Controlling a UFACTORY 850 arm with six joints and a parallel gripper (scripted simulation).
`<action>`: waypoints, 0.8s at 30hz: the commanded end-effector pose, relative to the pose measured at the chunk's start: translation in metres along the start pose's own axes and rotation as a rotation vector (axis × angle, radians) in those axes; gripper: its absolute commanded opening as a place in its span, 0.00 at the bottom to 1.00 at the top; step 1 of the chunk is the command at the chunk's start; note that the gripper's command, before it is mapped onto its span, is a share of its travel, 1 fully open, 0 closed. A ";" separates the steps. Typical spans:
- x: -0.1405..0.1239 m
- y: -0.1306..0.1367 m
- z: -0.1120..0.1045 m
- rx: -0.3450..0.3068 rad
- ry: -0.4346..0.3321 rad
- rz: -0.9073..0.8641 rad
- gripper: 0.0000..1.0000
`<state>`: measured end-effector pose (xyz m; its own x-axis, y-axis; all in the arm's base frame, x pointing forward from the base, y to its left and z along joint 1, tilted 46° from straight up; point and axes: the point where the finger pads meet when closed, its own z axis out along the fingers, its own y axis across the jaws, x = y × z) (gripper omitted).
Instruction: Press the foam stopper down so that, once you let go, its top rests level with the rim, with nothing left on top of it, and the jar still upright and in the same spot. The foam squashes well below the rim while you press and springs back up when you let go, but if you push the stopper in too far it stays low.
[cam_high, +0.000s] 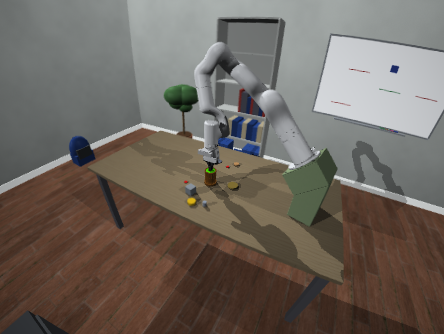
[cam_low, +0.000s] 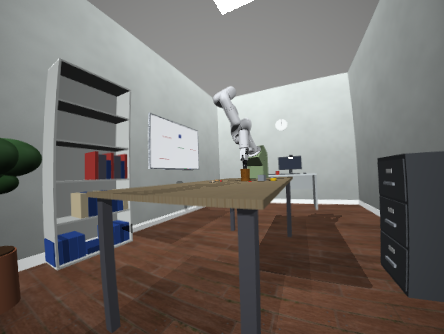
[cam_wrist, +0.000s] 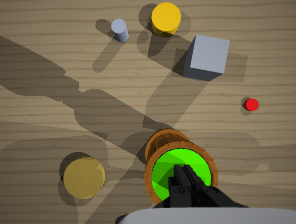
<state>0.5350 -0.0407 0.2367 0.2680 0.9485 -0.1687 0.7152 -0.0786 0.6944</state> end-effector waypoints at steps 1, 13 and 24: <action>0.000 0.000 -0.003 -0.001 0.000 0.000 0.00; 0.000 0.000 -0.007 -0.001 0.000 0.000 0.00; 0.000 0.000 -0.009 -0.001 0.000 0.000 0.00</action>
<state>0.5300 -0.0383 0.2423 0.2680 0.9485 -0.1687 0.7152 -0.0786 0.6945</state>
